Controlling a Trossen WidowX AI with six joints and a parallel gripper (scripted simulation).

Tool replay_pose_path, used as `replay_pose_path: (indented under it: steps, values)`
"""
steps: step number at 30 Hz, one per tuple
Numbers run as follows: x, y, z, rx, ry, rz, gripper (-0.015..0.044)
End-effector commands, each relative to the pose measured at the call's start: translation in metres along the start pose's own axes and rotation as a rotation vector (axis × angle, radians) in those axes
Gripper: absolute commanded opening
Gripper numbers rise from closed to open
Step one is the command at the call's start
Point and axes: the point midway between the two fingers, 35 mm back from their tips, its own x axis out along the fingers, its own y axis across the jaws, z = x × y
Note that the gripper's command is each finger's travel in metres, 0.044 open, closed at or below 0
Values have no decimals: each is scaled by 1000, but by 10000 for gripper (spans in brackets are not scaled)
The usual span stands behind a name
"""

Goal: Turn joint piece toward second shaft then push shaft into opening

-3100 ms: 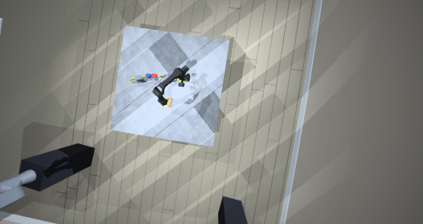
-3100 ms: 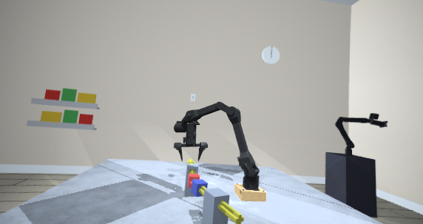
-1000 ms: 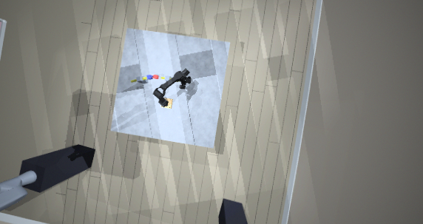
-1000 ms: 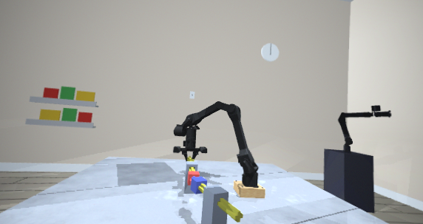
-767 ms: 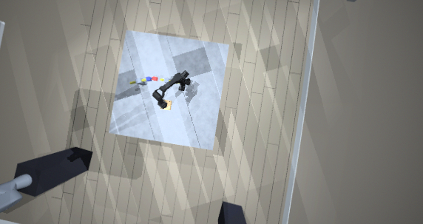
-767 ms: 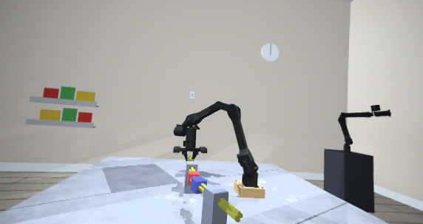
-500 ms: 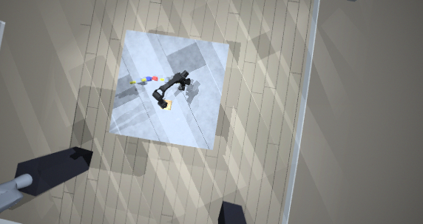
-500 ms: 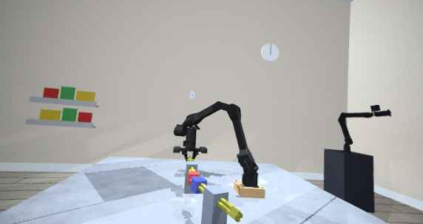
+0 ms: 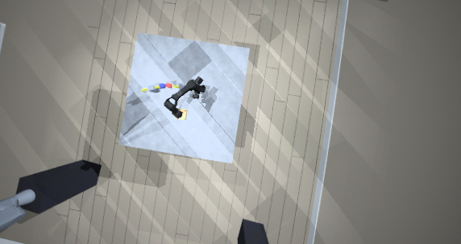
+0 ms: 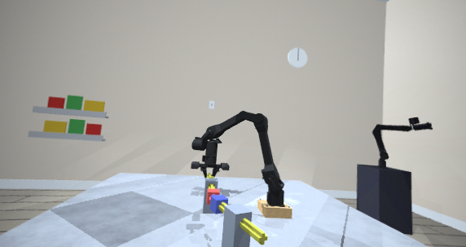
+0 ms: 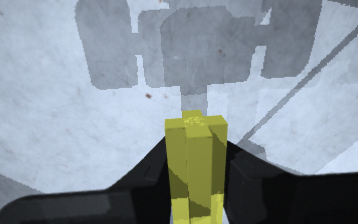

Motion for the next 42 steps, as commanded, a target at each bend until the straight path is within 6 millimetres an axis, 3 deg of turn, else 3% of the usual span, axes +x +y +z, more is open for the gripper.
replay_pose_path:
  steps: [1,34,42]
  values:
    - [0,0,-6,4,-3,3,0]
    - [1,0,-57,4,1,5,0]
    - [1,0,-55,5,-1,4,0]
